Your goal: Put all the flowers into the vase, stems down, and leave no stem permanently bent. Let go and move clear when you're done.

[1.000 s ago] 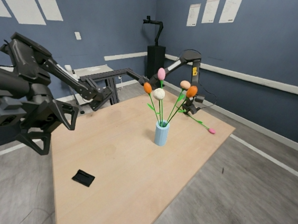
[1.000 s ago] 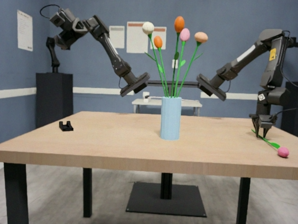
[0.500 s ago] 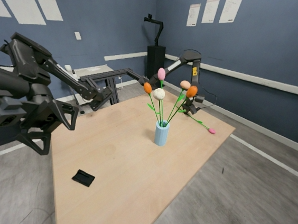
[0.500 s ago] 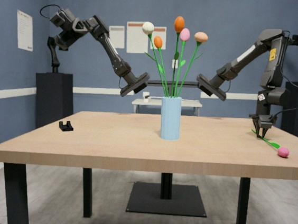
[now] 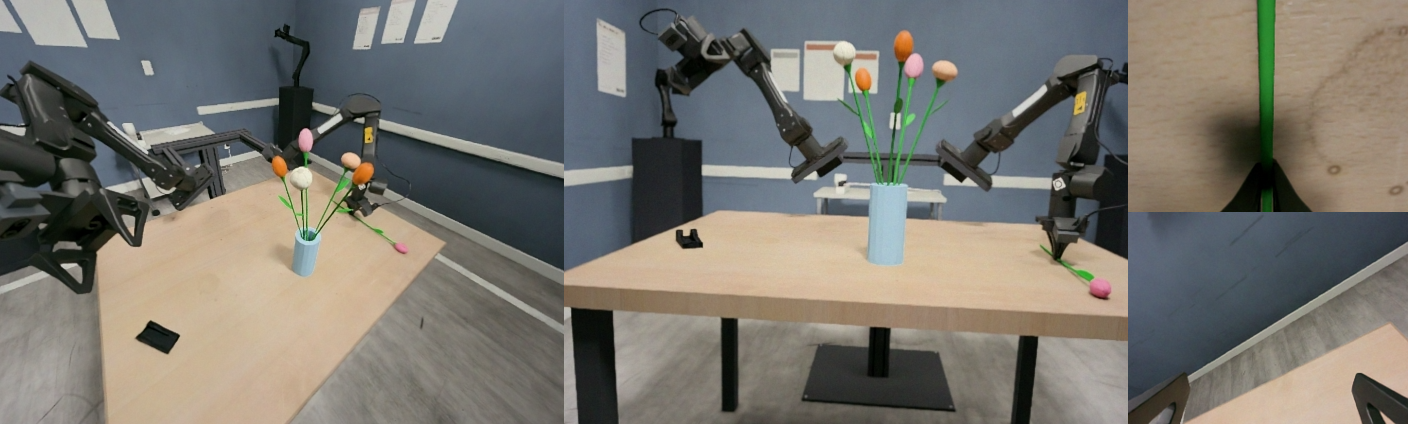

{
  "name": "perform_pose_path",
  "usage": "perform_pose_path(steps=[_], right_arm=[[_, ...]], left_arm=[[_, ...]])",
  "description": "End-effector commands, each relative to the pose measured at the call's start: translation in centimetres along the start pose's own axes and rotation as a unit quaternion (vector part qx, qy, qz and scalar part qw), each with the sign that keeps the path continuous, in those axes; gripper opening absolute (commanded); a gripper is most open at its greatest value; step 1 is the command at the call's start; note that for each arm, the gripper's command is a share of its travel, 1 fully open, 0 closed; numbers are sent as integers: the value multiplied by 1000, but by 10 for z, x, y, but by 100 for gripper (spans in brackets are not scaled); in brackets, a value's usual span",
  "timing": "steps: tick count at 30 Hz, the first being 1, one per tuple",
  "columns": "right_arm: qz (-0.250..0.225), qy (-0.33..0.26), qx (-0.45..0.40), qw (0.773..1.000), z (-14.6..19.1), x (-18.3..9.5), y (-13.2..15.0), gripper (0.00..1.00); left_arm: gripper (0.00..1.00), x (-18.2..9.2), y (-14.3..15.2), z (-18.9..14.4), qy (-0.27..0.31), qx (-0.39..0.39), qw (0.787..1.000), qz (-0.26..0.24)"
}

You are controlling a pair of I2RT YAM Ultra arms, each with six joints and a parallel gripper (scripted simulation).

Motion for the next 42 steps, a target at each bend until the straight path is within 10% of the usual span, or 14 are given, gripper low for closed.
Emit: perform_pose_path(steps=[1, 42], right_arm=[[-1, -9, 1, 1000, 1, 3, 2, 100], [-1, -9, 1, 1000, 1, 3, 2, 100]], left_arm=[[5, -5, 2, -3, 4, 4, 1000, -7], [0, -50, -9, 6, -9, -5, 1000, -16]])
Point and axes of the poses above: on each arm, the point where the finger pads meet when closed, its own x axis out along the fingers, its own z axis across the jaws, y = z × x, the point moved 6 cm from there along -x, back along the fingers, and after that the axes turned 6 degrees about x, right-handed, at the moved point
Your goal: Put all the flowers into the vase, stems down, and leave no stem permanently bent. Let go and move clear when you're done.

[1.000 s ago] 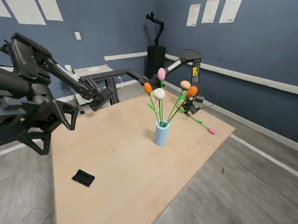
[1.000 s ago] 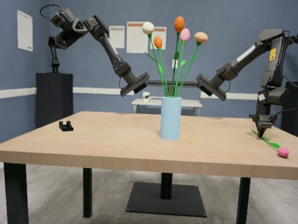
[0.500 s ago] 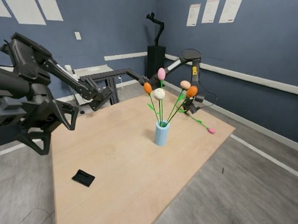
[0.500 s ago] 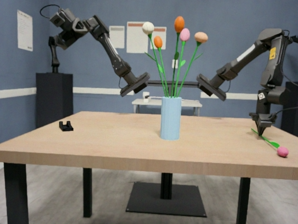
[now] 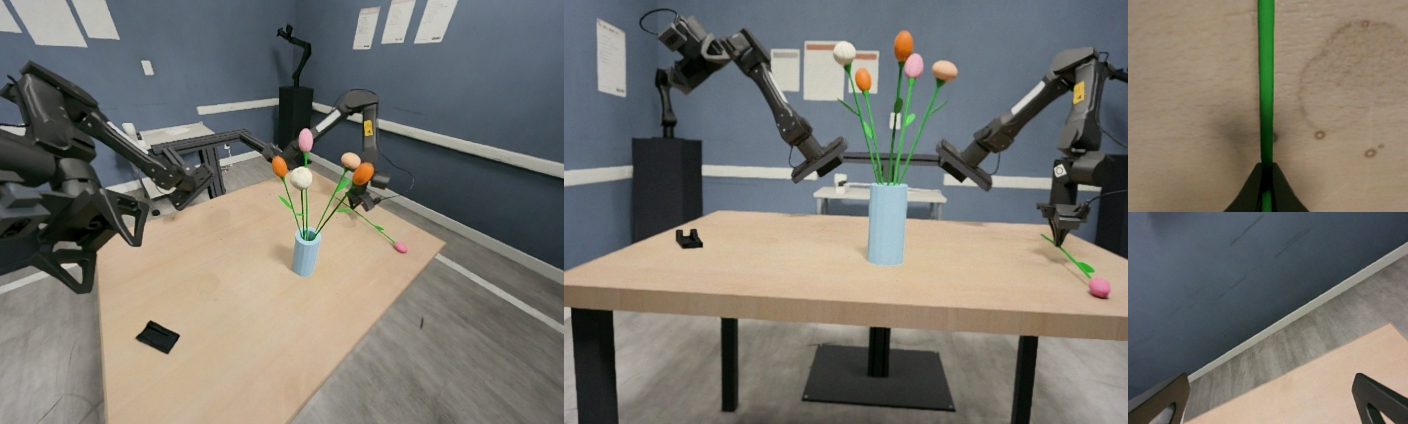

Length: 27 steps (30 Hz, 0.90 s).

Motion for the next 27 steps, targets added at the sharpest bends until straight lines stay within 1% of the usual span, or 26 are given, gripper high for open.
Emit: perform_pose_path(steps=[1, 12, 20, 27], right_arm=[[-1, -9, 1, 1000, 1, 3, 2, 100], [-1, -9, 1, 1000, 1, 3, 2, 100], [-1, -9, 1, 1000, 1, 3, 2, 100], [-1, -9, 1, 1000, 1, 3, 2, 100]], left_arm=[[0, -20, -12, 7, -12, -6, 1000, -21], [0, -24, -19, 12, -17, -10, 999, -35], [0, -14, -19, 6, -9, -1, 1000, -25], [0, -11, -18, 4, -6, 2, 1000, -23]])
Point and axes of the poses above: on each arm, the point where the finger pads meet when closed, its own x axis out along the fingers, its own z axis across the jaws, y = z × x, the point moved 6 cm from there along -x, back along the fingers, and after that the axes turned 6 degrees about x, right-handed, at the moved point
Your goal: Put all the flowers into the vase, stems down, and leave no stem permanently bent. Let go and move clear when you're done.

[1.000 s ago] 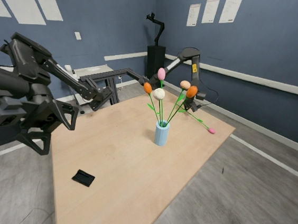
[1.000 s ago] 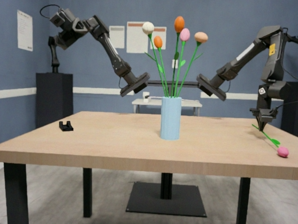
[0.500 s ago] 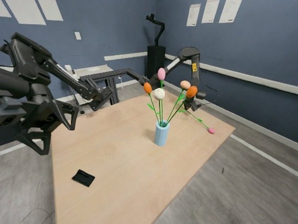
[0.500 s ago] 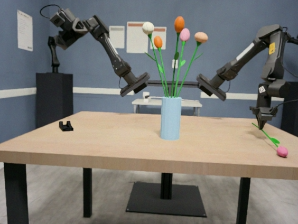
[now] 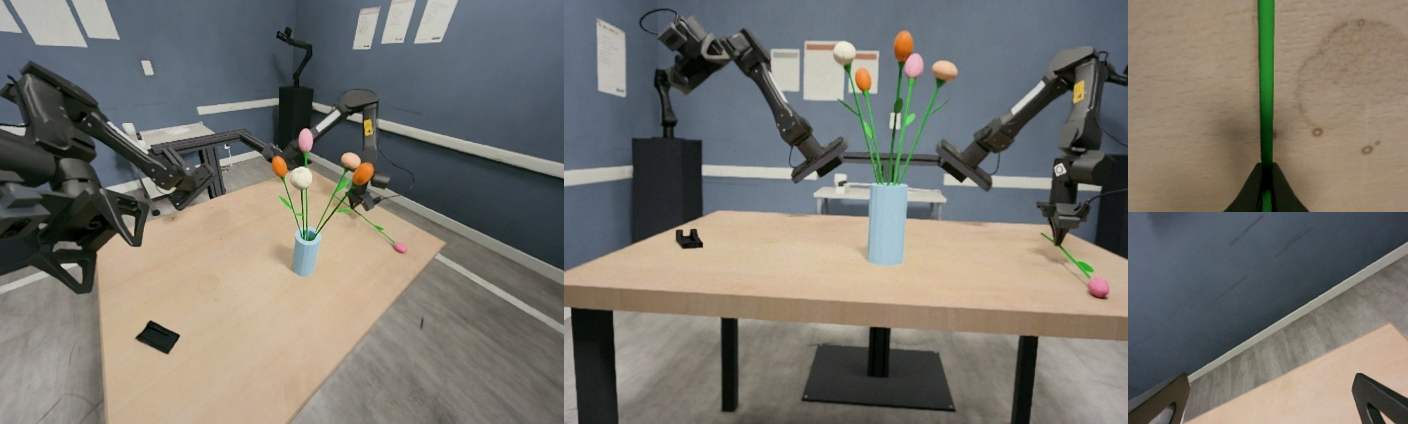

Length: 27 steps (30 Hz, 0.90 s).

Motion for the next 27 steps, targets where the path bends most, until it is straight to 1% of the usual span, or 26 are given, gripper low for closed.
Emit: perform_pose_path(steps=[1, 7, 9, 14, 17, 21, 27], right_arm=[[-1, -9, 1, 1000, 1, 3, 2, 100], [-1, -9, 1, 1000, 1, 3, 2, 100], [-1, -9, 1, 1000, 1, 3, 2, 100], [-1, -9, 1, 1000, 1, 3, 2, 100], [-1, -9, 1, 1000, 1, 3, 2, 100], [-1, -9, 1, 1000, 1, 3, 2, 100], [-1, -9, 1, 1000, 1, 3, 2, 100]], left_arm=[[0, -10, -20, 6, -9, 1, 1000, -27], [0, -5, -20, 3, -7, 2, 1000, -26], [0, -10, -21, 7, -11, -1, 999, -31], [0, -10, -21, 7, -11, -2, 999, -31], [0, -20, -18, 11, -14, -8, 999, -32], [0, -27, -17, 11, -16, -9, 999, -28], [0, -51, -16, 12, -16, -10, 999, -28]])
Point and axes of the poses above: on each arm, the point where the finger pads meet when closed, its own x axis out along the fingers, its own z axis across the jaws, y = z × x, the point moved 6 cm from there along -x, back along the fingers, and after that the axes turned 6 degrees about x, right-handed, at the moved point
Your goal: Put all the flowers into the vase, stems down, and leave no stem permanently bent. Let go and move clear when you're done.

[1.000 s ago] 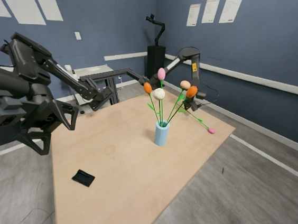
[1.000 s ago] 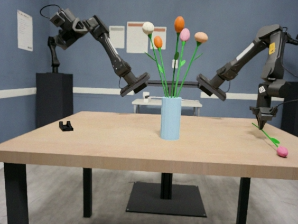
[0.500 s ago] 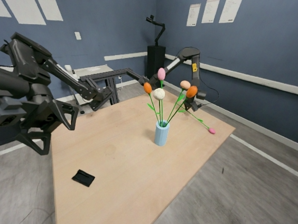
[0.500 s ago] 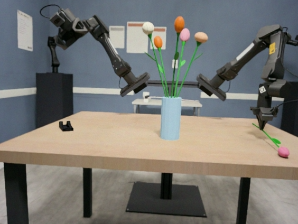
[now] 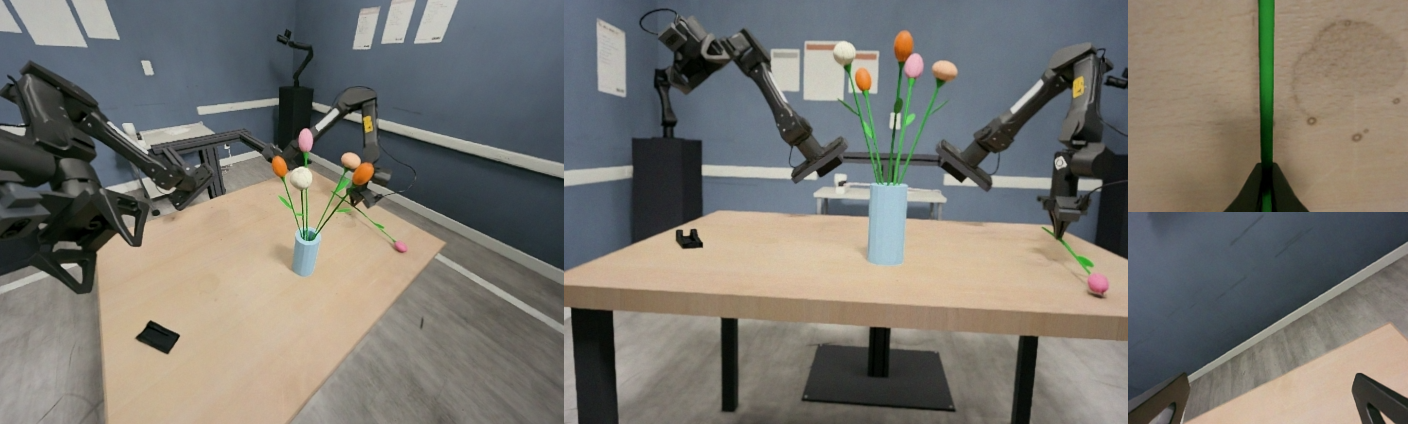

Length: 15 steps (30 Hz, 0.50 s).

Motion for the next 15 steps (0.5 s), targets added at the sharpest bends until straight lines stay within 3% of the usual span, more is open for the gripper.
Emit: perform_pose_path(steps=[1, 15], right_arm=[[-1, -9, 1, 1000, 1, 3, 2, 100], [-1, -9, 1, 1000, 1, 3, 2, 100]], left_arm=[[0, -34, -15, 12, -16, -12, 999, -29], [0, -66, -10, 9, -14, -10, 1000, -25]])
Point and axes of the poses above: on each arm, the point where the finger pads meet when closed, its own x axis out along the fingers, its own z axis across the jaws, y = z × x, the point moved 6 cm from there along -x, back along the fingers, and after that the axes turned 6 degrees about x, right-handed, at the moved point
